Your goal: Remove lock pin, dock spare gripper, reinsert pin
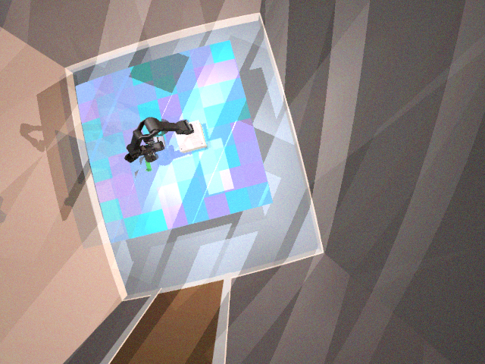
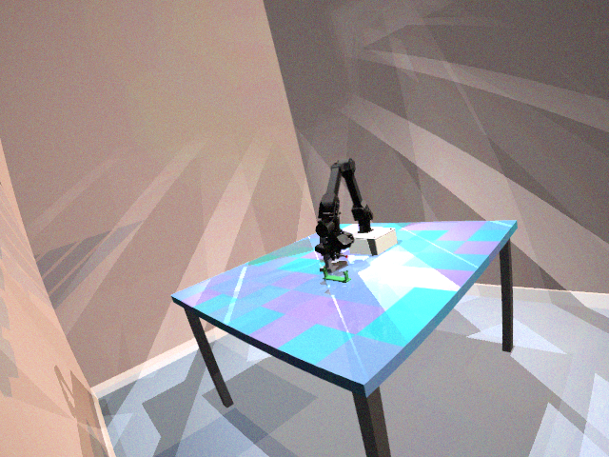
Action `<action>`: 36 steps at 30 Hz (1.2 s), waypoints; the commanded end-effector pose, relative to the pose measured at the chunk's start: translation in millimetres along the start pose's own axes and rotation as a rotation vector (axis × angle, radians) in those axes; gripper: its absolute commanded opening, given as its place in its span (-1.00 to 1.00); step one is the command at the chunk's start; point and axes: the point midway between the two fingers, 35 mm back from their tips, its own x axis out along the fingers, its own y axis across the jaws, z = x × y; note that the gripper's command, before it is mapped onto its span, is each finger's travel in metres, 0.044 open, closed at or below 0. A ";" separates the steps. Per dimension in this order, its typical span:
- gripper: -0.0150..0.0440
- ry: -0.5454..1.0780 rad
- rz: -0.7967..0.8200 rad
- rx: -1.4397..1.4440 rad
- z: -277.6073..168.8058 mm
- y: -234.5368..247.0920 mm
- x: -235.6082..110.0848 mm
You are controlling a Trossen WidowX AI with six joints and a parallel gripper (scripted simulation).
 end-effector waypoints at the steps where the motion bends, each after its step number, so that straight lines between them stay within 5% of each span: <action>1: 0.19 0.000 -0.001 0.001 0.1 -0.2 -0.1; 36: 0.19 0.016 0.016 -0.029 27.5 3.4 -56.4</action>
